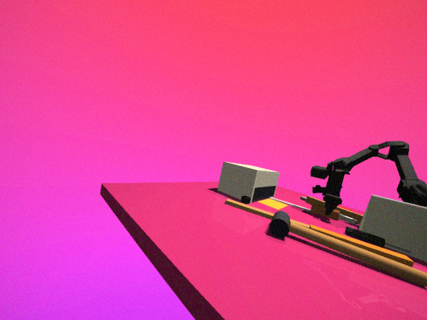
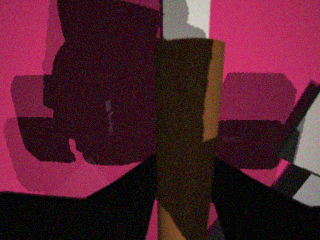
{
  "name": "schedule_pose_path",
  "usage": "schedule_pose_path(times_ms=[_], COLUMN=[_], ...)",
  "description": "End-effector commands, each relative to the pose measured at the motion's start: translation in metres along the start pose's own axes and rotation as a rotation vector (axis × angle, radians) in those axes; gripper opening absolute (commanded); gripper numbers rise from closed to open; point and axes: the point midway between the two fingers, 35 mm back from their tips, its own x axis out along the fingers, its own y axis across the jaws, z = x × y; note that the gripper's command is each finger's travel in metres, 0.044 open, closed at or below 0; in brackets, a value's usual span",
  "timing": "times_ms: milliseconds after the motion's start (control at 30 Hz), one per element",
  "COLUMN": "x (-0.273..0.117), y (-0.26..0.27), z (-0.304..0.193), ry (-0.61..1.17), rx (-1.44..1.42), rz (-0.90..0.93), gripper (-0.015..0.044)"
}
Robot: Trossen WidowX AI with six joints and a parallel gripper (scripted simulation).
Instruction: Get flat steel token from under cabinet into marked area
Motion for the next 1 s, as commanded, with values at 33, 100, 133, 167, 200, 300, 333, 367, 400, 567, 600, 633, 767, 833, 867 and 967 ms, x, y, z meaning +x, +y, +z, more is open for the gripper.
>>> schedule_pose_path(times_ms=[33, 100, 133, 167, 200, 300, 333, 367, 400, 567, 600, 633, 767, 833, 867, 967], x=[0.0, 0.0, 0.0, 0.0, 0.0, 0.0, 0.0, 0.0, 0.0, 0.0, 0.0, 0.0, -0.001, -0.001, -0.001, -0.001], y=[0.0, 0.0, 0.0, 0.0, 0.0, 0.0, 0.0, 0.0, 0.0, 0.0, 0.0, 0.0, 0.0, 0.0, 0.0, 0.0], z=[0.008, 0.011, 0.012, 0.013, 0.014, 0.018, 0.019, 0.02, 0.021, 0.027, 0.028, 0.029, 0.034, 0.036, 0.037, 0.041], ry=[-0.002, -0.002, -0.002, -0.002, -0.002, -0.002, -0.002, -0.002, -0.002, -0.002, -0.002, -0.002, -0.002, -0.002, -0.003, -0.003], rx=[0.003, 0.004, 0.004, 0.004, 0.004, 0.004, 0.004, 0.004, 0.004, 0.005, 0.005, 0.005, 0.005, 0.005, 0.005, 0.005], rz=[-0.003, -0.003, -0.003, -0.003, -0.003, -0.003, -0.003, -0.003, -0.003, -0.003, -0.003, -0.003, -0.003, -0.003, -0.003, -0.003], gripper=[0.0, 0.0, 0.0, 0.0, 0.0, 0.0, 0.0, 0.0, 0.0, 0.0, 0.0, 0.0, 0.0, 0.0, 0.0, 0.0])
